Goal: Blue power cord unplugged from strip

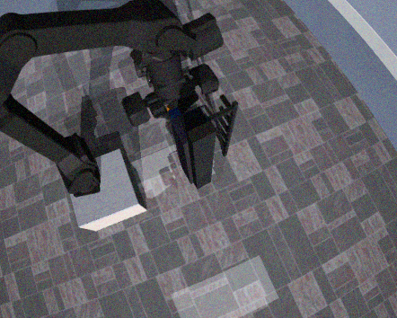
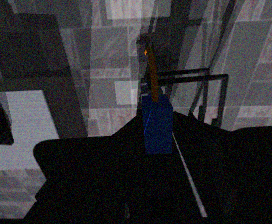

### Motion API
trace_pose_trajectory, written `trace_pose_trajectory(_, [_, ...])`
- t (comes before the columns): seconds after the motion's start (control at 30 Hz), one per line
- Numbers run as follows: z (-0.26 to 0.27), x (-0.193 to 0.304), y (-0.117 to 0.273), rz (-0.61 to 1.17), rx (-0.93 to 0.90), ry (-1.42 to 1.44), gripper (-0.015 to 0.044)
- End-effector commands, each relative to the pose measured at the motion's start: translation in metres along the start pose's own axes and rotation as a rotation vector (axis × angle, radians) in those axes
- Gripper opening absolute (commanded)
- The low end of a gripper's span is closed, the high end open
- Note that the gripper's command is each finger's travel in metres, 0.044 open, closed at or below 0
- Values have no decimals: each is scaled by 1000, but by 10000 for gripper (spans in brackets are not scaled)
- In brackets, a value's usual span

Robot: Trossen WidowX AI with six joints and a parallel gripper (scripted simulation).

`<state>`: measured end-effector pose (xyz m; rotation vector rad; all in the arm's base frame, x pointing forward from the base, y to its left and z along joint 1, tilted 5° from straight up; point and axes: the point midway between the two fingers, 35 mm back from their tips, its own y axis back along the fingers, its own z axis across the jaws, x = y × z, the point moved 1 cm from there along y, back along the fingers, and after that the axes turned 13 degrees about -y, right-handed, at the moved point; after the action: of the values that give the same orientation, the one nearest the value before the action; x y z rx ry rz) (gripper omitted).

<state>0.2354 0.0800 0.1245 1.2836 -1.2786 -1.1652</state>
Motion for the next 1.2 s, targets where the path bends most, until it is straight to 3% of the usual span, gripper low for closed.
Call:
trace_pose_trajectory(0.0, [3,-20,3,-52,-6,12,0])
trace_pose_trajectory(0.6, [11,-47,8,-56,-9,13,0])
trace_pose_trajectory(1.03, [12,-36,4,-56,-11,15,341])
trace_pose_trajectory(1.17, [15,-53,8,-58,-11,15,440])
